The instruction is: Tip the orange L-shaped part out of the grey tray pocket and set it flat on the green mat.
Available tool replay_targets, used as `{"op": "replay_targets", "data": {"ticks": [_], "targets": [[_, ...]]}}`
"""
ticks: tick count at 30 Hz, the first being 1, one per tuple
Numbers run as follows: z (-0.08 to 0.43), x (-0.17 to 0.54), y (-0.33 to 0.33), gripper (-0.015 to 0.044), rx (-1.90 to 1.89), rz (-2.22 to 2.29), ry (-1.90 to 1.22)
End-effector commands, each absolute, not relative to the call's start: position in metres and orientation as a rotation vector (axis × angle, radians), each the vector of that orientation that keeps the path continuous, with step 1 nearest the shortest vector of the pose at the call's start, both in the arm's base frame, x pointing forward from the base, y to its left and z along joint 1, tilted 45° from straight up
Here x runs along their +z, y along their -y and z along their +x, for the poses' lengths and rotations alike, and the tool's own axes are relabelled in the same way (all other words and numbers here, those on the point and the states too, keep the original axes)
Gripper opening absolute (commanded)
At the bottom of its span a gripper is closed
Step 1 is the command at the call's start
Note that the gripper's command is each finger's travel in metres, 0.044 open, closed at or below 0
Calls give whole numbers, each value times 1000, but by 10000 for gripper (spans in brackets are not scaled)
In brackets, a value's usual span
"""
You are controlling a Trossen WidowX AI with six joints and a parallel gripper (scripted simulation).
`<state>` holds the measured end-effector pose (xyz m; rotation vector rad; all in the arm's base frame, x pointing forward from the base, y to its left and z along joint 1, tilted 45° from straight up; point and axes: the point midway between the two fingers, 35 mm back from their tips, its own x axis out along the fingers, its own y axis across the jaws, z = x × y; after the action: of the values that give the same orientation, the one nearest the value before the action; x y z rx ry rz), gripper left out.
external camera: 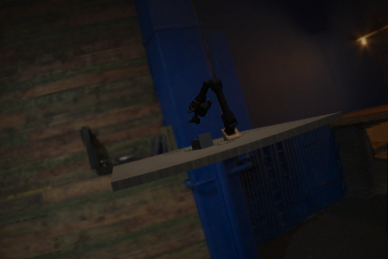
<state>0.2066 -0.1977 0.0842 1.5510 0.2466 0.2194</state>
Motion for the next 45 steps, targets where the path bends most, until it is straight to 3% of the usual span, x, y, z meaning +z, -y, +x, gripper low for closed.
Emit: {"op": "replay_targets", "data": {"ticks": [1,9,21,45], "targets": [[207,85,196,374,225,1551,-258],[226,98,152,180,407,1358,-630],[233,166,39,180,585,593,-1328],[238,117,-17,180,607,592,-1399]]}}
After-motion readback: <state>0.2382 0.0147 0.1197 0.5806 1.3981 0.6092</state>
